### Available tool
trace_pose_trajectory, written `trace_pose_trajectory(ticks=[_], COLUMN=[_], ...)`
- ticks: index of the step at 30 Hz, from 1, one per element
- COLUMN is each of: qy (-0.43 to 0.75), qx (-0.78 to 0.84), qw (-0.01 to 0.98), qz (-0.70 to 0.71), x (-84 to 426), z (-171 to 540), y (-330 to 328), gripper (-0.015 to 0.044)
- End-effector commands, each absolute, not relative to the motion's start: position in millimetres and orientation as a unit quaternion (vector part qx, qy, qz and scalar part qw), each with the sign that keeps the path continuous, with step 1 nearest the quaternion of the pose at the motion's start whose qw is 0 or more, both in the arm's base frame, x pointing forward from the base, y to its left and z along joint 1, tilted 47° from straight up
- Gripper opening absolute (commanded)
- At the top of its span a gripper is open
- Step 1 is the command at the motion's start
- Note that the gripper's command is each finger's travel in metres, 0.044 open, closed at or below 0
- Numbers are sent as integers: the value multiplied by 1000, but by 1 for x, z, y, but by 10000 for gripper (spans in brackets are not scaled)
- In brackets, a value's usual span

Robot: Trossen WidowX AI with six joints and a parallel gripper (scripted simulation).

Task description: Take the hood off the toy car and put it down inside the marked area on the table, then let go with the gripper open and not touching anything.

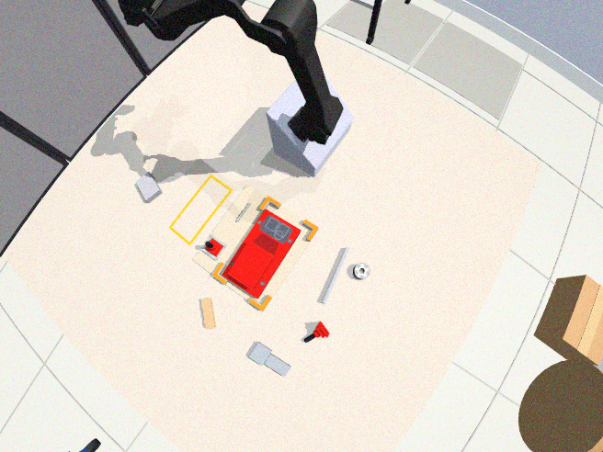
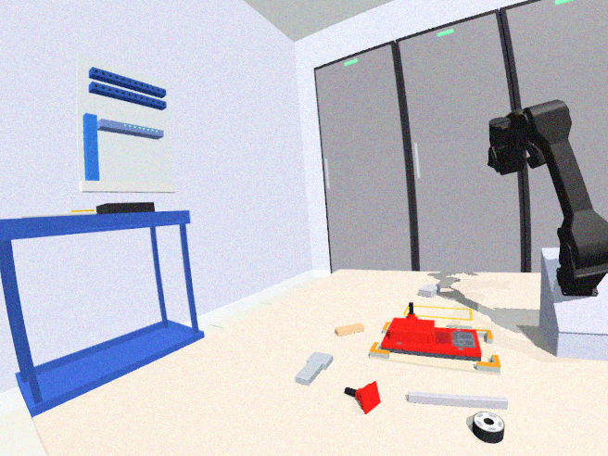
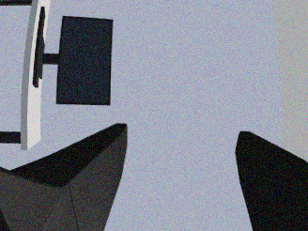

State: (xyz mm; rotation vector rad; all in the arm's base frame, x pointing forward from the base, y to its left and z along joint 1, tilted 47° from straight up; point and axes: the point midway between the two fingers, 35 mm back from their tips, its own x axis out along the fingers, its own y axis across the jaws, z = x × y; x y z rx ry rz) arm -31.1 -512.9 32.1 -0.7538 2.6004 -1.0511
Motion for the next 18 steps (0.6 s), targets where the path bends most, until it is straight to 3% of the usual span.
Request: trace_pose_trajectory(ticks=[1,8,18], qy=[888,845,764], qx=[-260,-349,-441], qw=[120,205,357], qz=[-359,-350,-308], x=[-29,36,144], z=[32,29,17], y=[-514,-531,-528], gripper=[246,430,440])
